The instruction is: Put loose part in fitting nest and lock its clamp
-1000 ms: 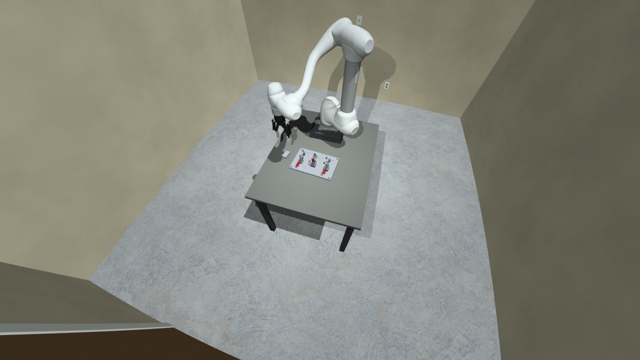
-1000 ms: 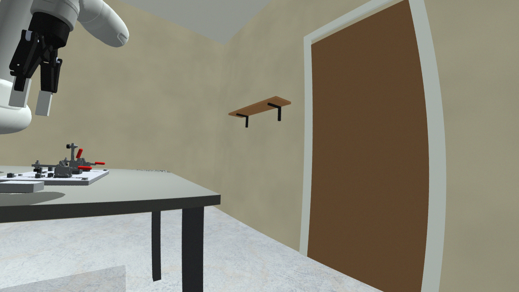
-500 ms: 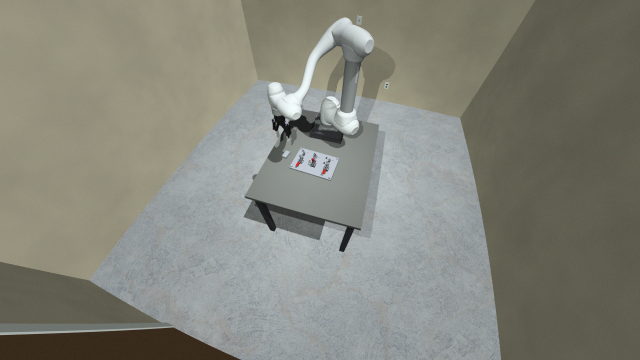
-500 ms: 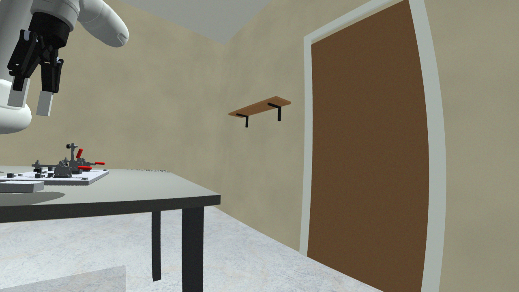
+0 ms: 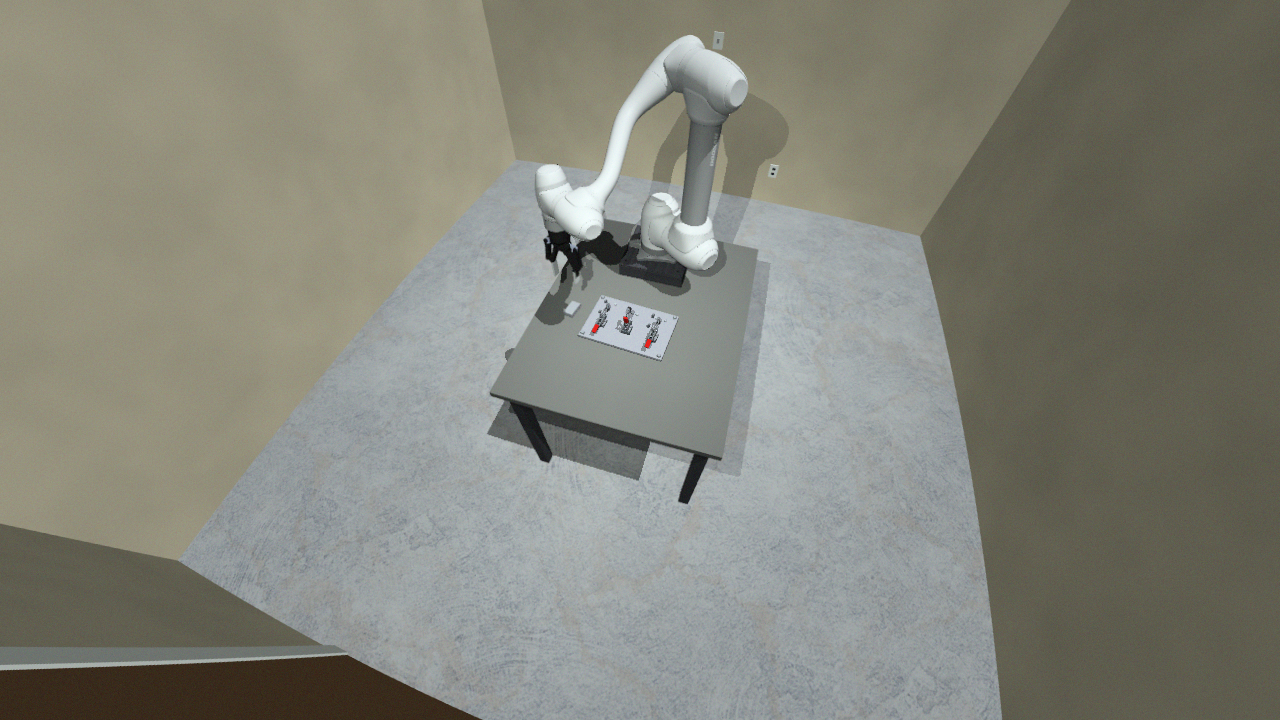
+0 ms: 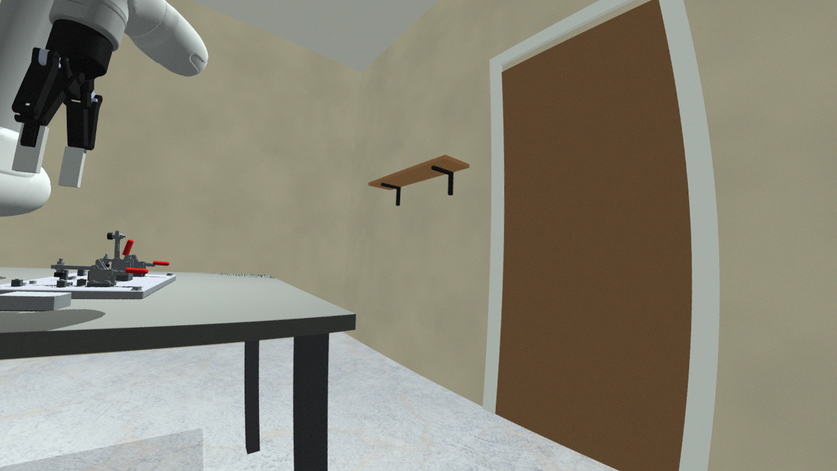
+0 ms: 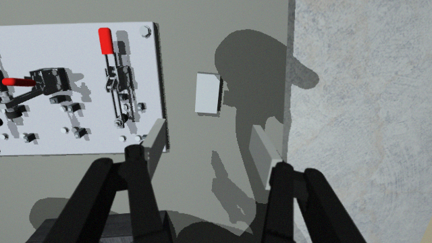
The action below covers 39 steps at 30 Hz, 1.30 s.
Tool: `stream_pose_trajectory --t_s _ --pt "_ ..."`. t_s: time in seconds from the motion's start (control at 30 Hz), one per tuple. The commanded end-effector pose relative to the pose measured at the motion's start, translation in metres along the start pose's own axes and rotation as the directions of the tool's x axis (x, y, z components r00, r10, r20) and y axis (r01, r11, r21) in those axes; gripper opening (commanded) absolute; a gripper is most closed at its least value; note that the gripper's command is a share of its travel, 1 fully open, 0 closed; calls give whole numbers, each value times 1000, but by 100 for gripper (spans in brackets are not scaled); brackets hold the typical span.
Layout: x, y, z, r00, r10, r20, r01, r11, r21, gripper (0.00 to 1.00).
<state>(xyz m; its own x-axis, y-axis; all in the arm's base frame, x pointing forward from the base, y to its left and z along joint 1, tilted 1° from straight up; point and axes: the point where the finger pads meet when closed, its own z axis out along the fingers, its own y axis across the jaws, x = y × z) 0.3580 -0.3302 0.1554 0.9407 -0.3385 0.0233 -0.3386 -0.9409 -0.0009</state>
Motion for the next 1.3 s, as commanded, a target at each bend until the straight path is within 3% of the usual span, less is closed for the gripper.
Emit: stream_pose_trajectory --t_s 0.0,0.83,1.27 --pt "0 0 0 1000 0 0 0 1000 0 62" --pt "0 0 2 1000 0 0 0 1000 0 62" --pt "0 0 32 1000 0 0 0 1000 0 62"
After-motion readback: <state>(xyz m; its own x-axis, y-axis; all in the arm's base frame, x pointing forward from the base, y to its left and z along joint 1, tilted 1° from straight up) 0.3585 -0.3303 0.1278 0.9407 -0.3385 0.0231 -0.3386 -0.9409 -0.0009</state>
